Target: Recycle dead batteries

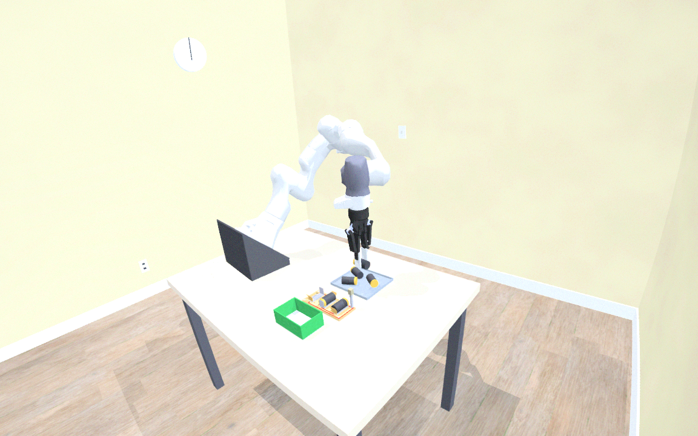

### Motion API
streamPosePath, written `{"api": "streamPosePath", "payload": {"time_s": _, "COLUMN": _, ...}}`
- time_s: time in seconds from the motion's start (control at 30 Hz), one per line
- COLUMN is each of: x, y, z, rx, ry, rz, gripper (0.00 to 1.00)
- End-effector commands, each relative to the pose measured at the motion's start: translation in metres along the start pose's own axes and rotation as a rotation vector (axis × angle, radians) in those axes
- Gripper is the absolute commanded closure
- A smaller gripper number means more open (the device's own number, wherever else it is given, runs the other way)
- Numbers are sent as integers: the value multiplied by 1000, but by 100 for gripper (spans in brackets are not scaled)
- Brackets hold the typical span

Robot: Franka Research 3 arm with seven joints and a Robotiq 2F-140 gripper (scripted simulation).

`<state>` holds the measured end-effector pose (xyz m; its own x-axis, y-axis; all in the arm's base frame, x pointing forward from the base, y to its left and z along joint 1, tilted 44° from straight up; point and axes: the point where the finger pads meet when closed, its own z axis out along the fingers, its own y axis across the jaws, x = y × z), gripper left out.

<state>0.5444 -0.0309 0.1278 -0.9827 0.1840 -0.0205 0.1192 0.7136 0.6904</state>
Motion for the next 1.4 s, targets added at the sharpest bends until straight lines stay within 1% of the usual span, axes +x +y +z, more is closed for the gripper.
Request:
{"api": "streamPosePath", "payload": {"time_s": 0.0, "x": -1, "y": 1, "z": 26, "rx": -2, "ry": -2, "rz": 18, "gripper": 84}}
{"api": "streamPosePath", "payload": {"time_s": 0.07, "x": -1, "y": 1, "z": 26, "rx": -2, "ry": -2, "rz": 18, "gripper": 84}}
{"api": "streamPosePath", "payload": {"time_s": 0.13, "x": -1, "y": 1, "z": 54, "rx": -2, "ry": -2, "rz": 18, "gripper": 84}}
{"api": "streamPosePath", "payload": {"time_s": 0.17, "x": -1, "y": 1, "z": 62, "rx": -2, "ry": -2, "rz": 18, "gripper": 84}}
{"api": "streamPosePath", "payload": {"time_s": 0.2, "x": -1, "y": 1, "z": 67, "rx": -2, "ry": -2, "rz": 18, "gripper": 84}}
{"api": "streamPosePath", "payload": {"time_s": 1.37, "x": -1, "y": 1, "z": 67, "rx": -2, "ry": -2, "rz": 18, "gripper": 84}}
